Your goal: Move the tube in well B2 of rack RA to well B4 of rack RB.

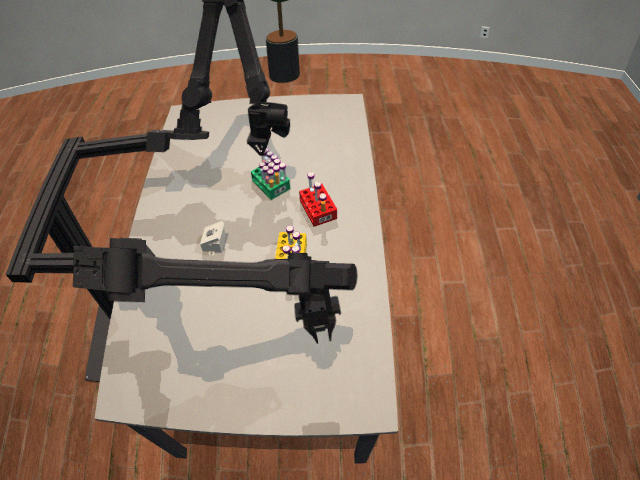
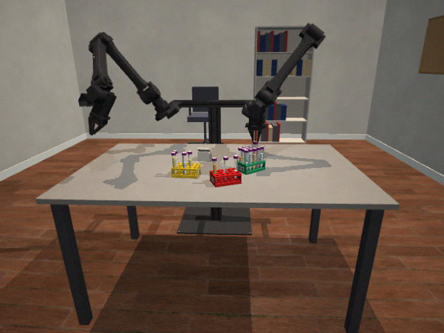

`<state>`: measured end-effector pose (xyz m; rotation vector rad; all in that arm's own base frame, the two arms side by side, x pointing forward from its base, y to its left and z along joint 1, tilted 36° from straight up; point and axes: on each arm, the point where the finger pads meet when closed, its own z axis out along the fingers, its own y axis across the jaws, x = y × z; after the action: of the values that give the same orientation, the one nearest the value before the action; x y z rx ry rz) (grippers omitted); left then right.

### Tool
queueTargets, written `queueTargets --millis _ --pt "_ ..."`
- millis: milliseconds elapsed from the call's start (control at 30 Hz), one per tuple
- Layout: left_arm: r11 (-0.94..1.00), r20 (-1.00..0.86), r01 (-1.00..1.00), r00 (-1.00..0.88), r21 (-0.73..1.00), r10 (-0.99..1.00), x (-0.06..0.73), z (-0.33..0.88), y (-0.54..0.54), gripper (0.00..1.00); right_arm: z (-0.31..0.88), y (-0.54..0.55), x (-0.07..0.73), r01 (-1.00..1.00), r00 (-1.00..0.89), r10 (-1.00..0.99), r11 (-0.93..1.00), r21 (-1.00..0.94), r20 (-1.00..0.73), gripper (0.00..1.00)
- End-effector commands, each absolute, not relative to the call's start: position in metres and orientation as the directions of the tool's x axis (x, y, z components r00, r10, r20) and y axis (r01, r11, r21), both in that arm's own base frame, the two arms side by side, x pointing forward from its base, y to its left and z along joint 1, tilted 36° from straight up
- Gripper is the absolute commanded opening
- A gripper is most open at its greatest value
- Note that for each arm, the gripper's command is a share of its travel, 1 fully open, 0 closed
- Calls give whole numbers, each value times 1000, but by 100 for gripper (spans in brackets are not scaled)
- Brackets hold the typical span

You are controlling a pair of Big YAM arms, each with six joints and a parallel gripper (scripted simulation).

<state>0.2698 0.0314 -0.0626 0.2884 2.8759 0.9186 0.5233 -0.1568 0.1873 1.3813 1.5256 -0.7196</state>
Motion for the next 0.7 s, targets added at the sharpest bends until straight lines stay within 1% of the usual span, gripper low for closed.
queueTargets --millis 0,667 --pt "805 -88 122 -973 581 211 284 -51 21 0 199 -155 530 962 83 426 201 184 -901 30" --pt "806 -91 120 -973 579 211 282 -35 9 0 199 -155 530 962 83 426 201 184 -901 30"
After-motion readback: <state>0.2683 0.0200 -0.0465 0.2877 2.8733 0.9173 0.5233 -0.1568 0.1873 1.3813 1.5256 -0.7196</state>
